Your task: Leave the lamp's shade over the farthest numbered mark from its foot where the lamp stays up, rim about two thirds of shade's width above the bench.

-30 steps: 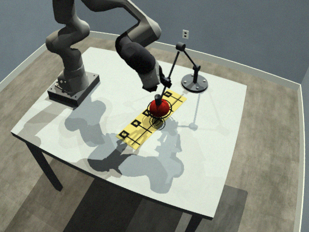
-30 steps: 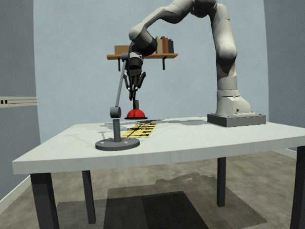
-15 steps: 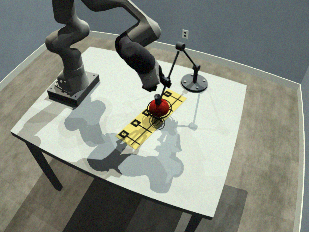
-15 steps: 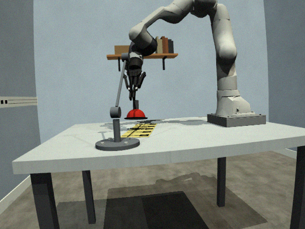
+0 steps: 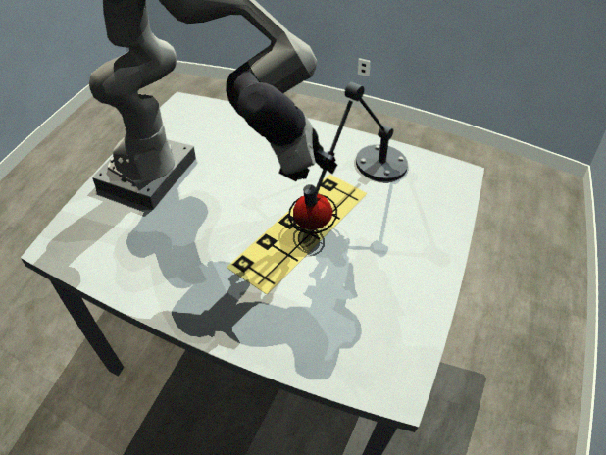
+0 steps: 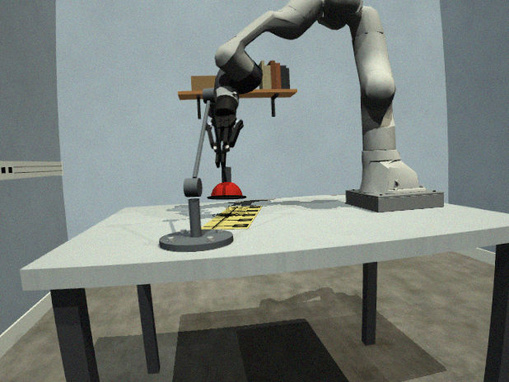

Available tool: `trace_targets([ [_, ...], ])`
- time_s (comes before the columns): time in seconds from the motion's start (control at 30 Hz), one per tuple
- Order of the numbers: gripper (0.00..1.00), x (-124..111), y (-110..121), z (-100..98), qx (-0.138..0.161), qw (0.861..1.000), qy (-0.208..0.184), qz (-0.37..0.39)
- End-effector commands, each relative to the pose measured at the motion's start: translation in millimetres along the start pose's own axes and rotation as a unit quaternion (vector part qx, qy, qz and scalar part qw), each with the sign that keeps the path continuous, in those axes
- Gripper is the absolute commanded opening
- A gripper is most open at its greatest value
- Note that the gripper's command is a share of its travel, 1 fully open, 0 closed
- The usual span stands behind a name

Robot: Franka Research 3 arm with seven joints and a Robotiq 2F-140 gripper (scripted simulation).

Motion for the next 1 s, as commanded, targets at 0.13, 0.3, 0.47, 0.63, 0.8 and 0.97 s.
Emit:
trace_targets([
  [0.13, 0.1, 8.8, -8.9, -12.6, 0.011, 1.0, 0.003, 0.001],
  [0.3, 0.1, 9.8, -9.9, -14.1, 0.011, 1.0, 0.003, 0.001],
  [0.47, 1.0, 7.1, -7.5, -10.7, 0.007, 1.0, 0.002, 0.0],
  [0.63, 1.0, 4.3, -5.2, -7.3, 0.003, 1.0, 0.001, -0.001],
  [0.8, 1.0, 1.6, -2.9, -3.8, 0.0, 1.0, 0.0, -0.001],
  [0.97, 1.0, 1.8, -3.1, -4.1, 0.0, 1.0, 0.0, -0.001],
])
Point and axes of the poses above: the point where the finger pads meet when closed, its own z axis out along the fingers, its own y axis across the jaws, x = y × z, the point moved 5 cm from there along -z, back along the fingers
